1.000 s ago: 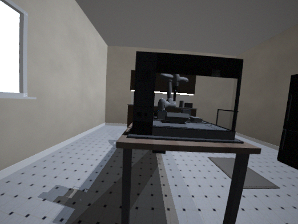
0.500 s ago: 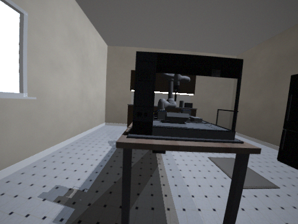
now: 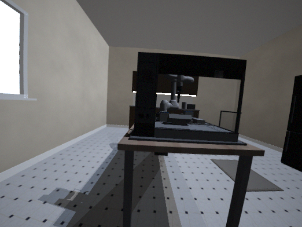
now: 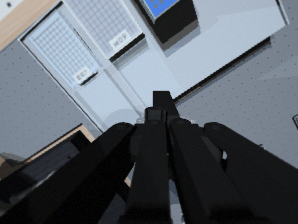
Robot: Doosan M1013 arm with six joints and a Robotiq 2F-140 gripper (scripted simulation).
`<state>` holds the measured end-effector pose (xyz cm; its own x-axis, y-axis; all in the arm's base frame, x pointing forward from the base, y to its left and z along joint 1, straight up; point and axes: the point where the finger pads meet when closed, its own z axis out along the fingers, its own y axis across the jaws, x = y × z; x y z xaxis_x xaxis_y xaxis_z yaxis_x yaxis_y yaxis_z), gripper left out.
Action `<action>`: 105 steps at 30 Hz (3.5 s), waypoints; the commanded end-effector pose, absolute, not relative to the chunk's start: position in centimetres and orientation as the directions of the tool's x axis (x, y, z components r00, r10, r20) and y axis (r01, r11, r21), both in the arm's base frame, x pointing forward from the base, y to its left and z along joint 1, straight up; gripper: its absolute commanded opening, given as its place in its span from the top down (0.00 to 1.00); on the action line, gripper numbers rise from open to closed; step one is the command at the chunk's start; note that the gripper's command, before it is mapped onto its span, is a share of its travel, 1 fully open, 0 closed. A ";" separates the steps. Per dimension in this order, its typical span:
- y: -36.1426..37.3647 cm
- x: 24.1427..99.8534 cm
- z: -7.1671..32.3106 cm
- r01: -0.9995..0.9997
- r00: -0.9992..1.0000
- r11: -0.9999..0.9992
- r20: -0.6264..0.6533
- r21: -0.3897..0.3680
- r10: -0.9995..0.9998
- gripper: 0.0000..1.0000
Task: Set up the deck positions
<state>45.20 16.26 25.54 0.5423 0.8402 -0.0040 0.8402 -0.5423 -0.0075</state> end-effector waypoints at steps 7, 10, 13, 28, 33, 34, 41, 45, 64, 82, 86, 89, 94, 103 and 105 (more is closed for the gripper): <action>16.3 45.5 25.7 0.717 0.697 -0.697 -0.001 -0.003 0.717 0.90; 16.3 46.7 25.7 0.687 0.727 -0.727 0.001 -0.002 0.687 0.90; 16.3 47.3 25.7 0.672 0.741 -0.741 0.001 -0.002 0.672 0.90; 16.2 54.6 25.7 0.423 0.906 -0.906 -0.005 -0.003 0.423 0.90; 16.2 56.0 25.7 0.368 0.930 -0.930 -0.008 -0.003 0.368 0.90; 16.2 56.5 25.7 0.350 0.937 -0.937 -0.008 -0.003 0.350 0.90; 16.3 58.0 25.7 0.218 0.976 -0.976 -0.008 -0.002 0.218 0.90; 16.3 58.0 25.8 0.139 0.990 -0.990 -0.006 -0.001 0.139 0.90; 16.2 61.0 25.7 -0.134 0.991 -0.991 -0.008 0.001 -0.134 0.90; 16.3 69.0 25.7 -0.438 0.899 -0.899 -0.007 0.004 -0.438 0.90; 16.2 70.6 25.7 -0.509 0.861 -0.861 -0.007 0.005 -0.509 0.90; 16.4 70.6 25.7 -0.558 0.830 -0.830 -0.007 0.005 -0.558 0.90; 16.4 70.5 25.8 -0.638 0.770 -0.770 -0.004 0.004 -0.638 0.90; 16.4 70.5 25.7 -0.734 0.680 -0.680 -0.004 0.005 -0.734 0.90; 16.3 71.1 25.7 -0.748 0.664 -0.664 -0.005 0.007 -0.748 0.90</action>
